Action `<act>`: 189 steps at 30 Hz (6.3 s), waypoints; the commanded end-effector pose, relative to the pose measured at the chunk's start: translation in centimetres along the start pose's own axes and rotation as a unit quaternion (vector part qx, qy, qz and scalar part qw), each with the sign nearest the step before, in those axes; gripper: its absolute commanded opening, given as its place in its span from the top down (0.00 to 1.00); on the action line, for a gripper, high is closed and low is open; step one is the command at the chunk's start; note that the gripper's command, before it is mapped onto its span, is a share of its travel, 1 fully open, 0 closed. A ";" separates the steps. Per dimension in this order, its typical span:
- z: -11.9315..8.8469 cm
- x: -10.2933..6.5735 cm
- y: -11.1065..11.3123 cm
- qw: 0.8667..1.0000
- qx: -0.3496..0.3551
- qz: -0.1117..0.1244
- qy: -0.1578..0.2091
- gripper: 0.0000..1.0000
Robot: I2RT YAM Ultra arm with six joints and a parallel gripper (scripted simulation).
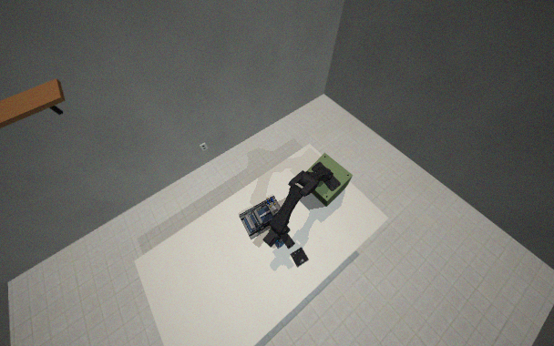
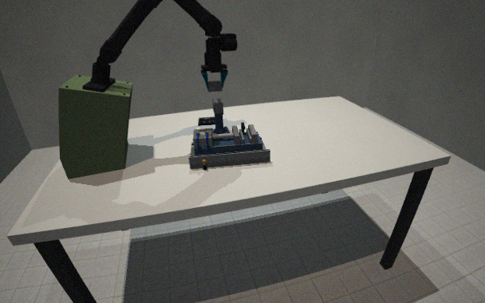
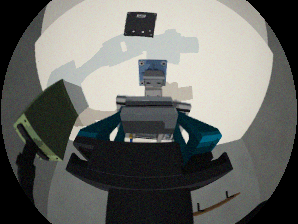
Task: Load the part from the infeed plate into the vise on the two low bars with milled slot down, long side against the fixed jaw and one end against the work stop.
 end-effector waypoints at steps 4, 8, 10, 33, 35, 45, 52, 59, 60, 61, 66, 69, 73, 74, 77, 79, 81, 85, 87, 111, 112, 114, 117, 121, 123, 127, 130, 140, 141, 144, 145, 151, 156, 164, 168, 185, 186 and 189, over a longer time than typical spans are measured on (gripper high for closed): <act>0.9 -2.9 -1.4 0.999 0.001 -0.032 0.001 1.00; 0.9 -2.9 -1.4 0.999 0.001 -0.033 0.007 1.00; 0.9 -2.7 -1.3 0.999 0.001 -0.032 0.014 1.00; 1.4 -1.3 -0.8 0.991 0.000 -0.033 0.130 1.00; 1.4 -1.3 -0.8 0.989 0.001 -0.036 0.143 1.00; 1.7 -1.2 -0.7 0.979 0.001 -0.044 0.201 1.00; 1.8 -1.2 -0.7 0.968 0.002 -0.050 0.244 1.00; 2.0 -2.3 -1.0 0.962 0.007 -0.065 0.263 1.00; 2.0 -1.1 -0.6 0.960 0.002 -0.055 0.275 1.00; 2.0 -1.1 -0.6 0.958 0.002 -0.055 0.280 1.00; 2.1 -1.0 -0.6 0.952 0.002 -0.058 0.301 1.00; 2.1 -1.0 -0.6 0.948 0.002 -0.060 0.312 1.00; 2.1 -1.0 -0.6 0.944 0.002 -0.062 0.324 1.00; 2.1 -1.0 -0.6 0.944 0.002 -0.062 0.324 1.00; 2.2 -2.2 -1.0 0.944 0.009 -0.073 0.322 1.00; 2.2 -0.9 -0.6 0.940 0.002 -0.063 0.335 1.00; 2.2 -0.9 -0.6 0.938 0.002 -0.064 0.339 1.00; 2.2 -0.9 -0.6 0.936 0.003 -0.065 0.346 1.00; 2.3 -1.8 -0.9 0.936 0.008 -0.074 0.343 1.00; 2.3 -1.6 -0.8 0.931 0.007 -0.074 0.357 1.00; 2.3 -1.6 -0.8 0.931 0.007 -0.074 0.357 1.00; 2.3 -1.6 -0.8 0.931 0.007 -0.074 0.357 1.00; 2.3 -1.6 -0.8 0.931 0.007 -0.074 0.357 1.00; 2.3 -1.6 -0.8 0.931 0.007 -0.074 0.357 1.00; 2.3 -1.6 -0.8 0.931 0.007 -0.074 0.357 1.00; 2.3 -1.6 -0.8 0.931 0.007 -0.074 0.357 1.00; 2.3 -1.6 -0.8 0.931 0.007 -0.074 0.357 1.00; 2.3 -1.6 -0.8 0.931 0.007 -0.074 0.357 1.00; 2.3 -1.6 -0.8 0.931 0.007 -0.074 0.357 1.00; 2.3 -1.6 -0.8 0.931 0.007 -0.074 0.357 1.00; 2.3 -1.6 -0.8 0.931 0.007 -0.074 0.357 1.00; 2.3 -1.6 -0.8 0.931 0.007 -0.074 0.357 1.00; 2.3 -1.5 -0.8 0.931 0.006 -0.073 0.358 1.00; 2.2 -1.3 -0.8 0.931 0.006 -0.072 0.358 1.00; 2.2 -1.5 -0.9 0.931 0.008 -0.075 0.356 1.00; 2.0 -0.7 -1.1 0.931 0.009 -0.073 0.357 1.00; 2.0 -0.7 -1.2 0.931 0.010 -0.074 0.356 1.00; 2.0 0.7 -1.1 0.931 0.009 -0.072 0.358 1.00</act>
Point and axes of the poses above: the point where the finger pads meet when closed, its own x axis out along the fingers, its own y axis across the jaws, z = x × y, the point moved 2 cm from there along -x, back along the fingers, and after that the axes turned 8 degrees about x, right-handed, at the moved point
